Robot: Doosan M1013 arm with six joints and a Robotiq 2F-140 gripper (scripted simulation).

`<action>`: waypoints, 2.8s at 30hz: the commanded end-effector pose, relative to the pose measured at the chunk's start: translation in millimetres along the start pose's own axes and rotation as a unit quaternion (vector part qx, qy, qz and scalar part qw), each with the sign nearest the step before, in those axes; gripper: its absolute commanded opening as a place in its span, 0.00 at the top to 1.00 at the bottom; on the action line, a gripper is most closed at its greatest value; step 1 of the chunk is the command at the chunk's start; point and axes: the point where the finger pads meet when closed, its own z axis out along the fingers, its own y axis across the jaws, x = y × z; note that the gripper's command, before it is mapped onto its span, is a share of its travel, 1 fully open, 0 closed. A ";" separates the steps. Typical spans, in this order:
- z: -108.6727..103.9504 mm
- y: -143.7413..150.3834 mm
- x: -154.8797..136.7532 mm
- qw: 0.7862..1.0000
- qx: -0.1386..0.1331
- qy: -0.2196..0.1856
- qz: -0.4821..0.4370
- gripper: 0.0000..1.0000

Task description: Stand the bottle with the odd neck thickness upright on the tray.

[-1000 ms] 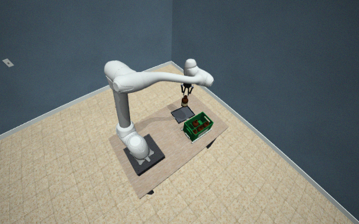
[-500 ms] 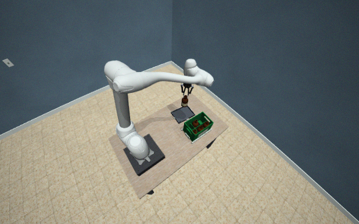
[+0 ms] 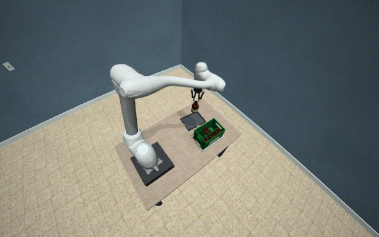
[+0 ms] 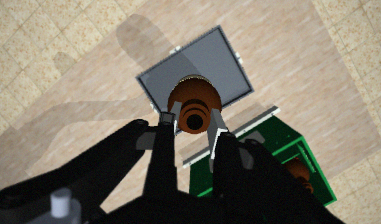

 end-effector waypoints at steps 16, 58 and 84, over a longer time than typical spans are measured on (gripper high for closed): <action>10.1 -0.6 -1.8 1.000 -0.002 -0.002 0.002 1.00; 106.7 -0.3 -2.0 1.000 -0.002 -0.002 0.002 1.00; 154.9 -0.1 -2.2 1.000 -0.002 -0.002 0.002 1.00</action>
